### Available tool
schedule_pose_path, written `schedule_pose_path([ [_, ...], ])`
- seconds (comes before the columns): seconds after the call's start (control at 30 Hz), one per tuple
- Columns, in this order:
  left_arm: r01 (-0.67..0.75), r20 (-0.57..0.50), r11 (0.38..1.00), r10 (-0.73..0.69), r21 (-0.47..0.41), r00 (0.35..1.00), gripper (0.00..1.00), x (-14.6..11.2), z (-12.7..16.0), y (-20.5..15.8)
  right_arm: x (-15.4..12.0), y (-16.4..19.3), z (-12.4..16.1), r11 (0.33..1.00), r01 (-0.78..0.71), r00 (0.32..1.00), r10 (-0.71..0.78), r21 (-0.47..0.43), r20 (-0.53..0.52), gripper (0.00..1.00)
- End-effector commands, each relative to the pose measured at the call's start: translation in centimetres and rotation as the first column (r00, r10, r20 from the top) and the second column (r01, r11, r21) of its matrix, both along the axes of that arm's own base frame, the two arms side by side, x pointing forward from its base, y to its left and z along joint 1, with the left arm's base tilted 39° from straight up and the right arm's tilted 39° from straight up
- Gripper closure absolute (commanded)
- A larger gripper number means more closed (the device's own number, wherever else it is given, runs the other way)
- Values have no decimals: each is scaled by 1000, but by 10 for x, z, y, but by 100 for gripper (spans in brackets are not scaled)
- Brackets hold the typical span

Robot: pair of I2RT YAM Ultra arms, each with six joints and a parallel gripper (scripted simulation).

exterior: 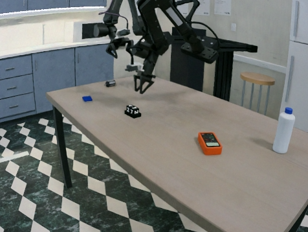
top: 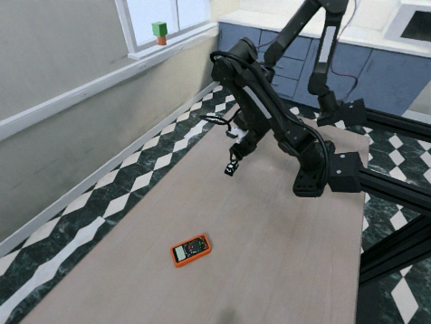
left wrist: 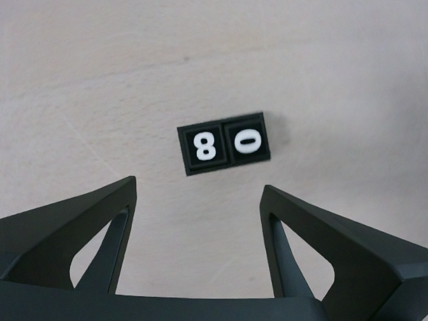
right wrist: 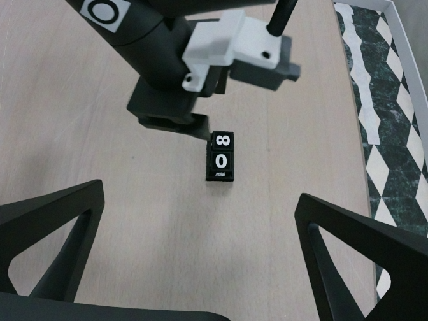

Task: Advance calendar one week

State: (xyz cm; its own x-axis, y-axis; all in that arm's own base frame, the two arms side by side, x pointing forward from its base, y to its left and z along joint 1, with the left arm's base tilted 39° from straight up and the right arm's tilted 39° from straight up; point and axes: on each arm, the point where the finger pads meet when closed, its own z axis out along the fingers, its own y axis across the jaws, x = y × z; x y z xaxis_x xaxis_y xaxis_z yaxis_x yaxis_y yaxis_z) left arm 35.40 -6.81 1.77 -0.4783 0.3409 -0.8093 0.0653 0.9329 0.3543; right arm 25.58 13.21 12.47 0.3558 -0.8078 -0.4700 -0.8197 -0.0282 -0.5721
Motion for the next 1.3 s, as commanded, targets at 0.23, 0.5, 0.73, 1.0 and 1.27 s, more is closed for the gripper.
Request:
schedule_pose_path([
  [0.23, 151, 40, 982, -156, 112, 987, 35, 2, -1, -4, 1, 7, 21, 1000, -22, 999, 20, 22, 48, 0],
  [0.5, 152, 51, 983, -158, 104, 986, 35, 3, 3, -6, 1, 7, 21, 1000, -22, 999, 20, 22, 48, 0],
  [0.73, 152, 51, 983, -158, 104, 986, 35, 3, 3, -6, 1, 7, 21, 1000, -22, 999, 20, 23, 48, 0],
  [1.0, 152, 51, 983, -158, 104, 986, 35, 3, 3, -6, 1, 7, 21, 1000, -22, 999, 20, 23, 48, 0],
  [1.27, 152, 51, 983, -158, 104, 986, 35, 3, 3, -6, 1, 7, 21, 1000, -22, 999, 20, 23, 48, 0],
])
